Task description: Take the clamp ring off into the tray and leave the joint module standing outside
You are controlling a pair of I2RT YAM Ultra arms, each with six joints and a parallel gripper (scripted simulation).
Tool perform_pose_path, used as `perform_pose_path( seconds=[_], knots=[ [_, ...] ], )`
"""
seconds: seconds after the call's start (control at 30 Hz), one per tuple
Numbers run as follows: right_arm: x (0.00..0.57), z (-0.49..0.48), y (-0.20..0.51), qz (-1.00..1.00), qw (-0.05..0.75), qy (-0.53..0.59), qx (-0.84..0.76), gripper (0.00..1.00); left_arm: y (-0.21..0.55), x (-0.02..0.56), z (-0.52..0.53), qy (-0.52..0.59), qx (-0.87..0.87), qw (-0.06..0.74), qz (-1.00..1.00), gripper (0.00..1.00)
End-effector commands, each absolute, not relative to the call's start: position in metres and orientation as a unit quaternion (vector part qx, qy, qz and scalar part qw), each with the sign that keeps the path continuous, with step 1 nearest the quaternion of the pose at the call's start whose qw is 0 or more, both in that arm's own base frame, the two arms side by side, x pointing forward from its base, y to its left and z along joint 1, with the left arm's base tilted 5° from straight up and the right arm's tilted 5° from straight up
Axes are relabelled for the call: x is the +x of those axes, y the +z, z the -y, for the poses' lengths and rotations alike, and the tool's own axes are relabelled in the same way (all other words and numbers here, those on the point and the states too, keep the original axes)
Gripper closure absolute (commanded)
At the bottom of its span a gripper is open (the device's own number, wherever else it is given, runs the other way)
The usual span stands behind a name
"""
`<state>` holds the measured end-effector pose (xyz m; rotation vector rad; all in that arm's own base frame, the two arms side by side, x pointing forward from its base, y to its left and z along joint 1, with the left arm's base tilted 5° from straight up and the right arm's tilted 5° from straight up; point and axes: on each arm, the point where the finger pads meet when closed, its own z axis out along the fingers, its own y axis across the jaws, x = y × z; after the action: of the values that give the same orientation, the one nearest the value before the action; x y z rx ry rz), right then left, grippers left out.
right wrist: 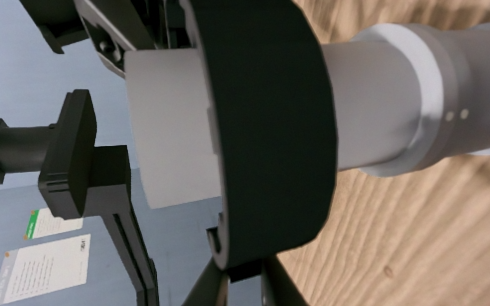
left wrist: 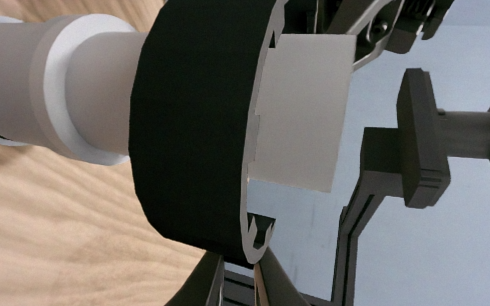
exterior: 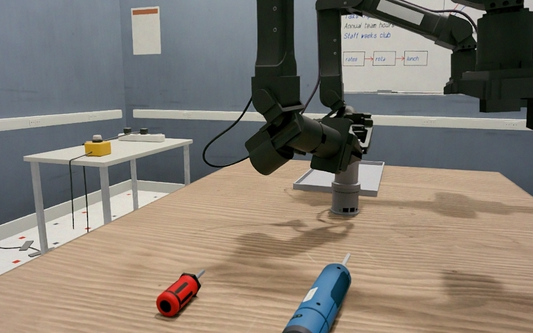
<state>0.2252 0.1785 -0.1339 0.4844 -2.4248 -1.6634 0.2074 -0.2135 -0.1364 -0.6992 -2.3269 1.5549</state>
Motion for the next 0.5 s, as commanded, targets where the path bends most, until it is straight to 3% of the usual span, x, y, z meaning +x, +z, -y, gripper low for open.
perform_pose_path(
  seconds=[0.0, 0.47],
  knots=[
    [0.2216, -0.1801, -0.1207, 0.814, 0.096, -0.551, 0.157, 0.94, -0.1196, 0.2053, 0.2175, 0.542, -0.227, 0.136, 0.798, 0.94],
    [0.2203, -0.1808, -0.1111, 0.812, 0.097, -0.554, 0.156, 0.94, -0.1106, 0.2041, 0.2173, 0.542, -0.225, 0.138, 0.798, 0.94]
  ],
)
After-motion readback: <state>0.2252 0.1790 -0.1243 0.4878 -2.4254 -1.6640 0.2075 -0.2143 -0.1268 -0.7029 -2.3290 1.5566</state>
